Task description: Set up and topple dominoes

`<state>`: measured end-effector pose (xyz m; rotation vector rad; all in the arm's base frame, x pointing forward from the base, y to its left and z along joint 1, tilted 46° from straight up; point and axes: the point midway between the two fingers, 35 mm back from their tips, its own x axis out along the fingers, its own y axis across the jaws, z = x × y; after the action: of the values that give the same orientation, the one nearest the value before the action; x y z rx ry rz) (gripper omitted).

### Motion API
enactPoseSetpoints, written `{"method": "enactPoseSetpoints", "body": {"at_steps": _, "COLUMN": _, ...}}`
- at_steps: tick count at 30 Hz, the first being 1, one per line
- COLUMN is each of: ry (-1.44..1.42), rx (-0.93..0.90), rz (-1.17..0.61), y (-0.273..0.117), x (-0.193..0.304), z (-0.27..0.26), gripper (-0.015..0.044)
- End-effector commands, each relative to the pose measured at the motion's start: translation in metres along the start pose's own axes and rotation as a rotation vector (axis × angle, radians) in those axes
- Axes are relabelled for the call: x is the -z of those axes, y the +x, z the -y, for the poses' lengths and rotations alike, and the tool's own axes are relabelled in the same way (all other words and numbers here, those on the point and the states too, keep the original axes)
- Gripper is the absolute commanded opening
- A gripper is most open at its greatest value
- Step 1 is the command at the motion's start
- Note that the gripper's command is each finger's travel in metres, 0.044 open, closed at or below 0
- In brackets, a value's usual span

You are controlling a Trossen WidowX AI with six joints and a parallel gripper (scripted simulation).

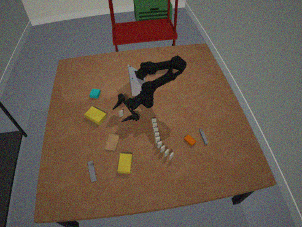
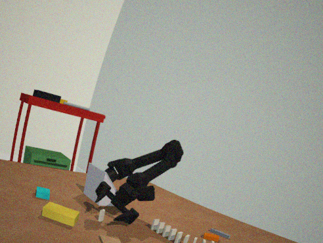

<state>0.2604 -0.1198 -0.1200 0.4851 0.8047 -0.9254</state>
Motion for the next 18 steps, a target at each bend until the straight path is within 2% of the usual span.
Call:
{"method": "enactPoseSetpoints", "body": {"at_steps": 1, "ry": -0.231, "rx": -0.044, "rz": -0.115, "y": 0.016, "x": -0.008, "z": -0.015, "gripper": 0.0440}}
{"method": "enactPoseSetpoints", "body": {"at_steps": 9, "ry": -0.730, "rx": -0.207, "rz": -0.425, "y": 0.030, "x": -0.009, "z": -0.014, "gripper": 0.0440}}
{"method": "enactPoseSetpoints", "body": {"at_steps": 14, "ry": -1.014, "rx": -0.444, "rz": -0.602, "y": 0.021, "x": -0.014, "z": -0.007, "gripper": 0.0440}}
{"method": "enactPoseSetpoints", "body": {"at_steps": 18, "ry": -1.171, "rx": -0.685, "rz": -0.673, "y": 0.004, "x": -0.025, "z": -0.001, "gripper": 0.0440}}
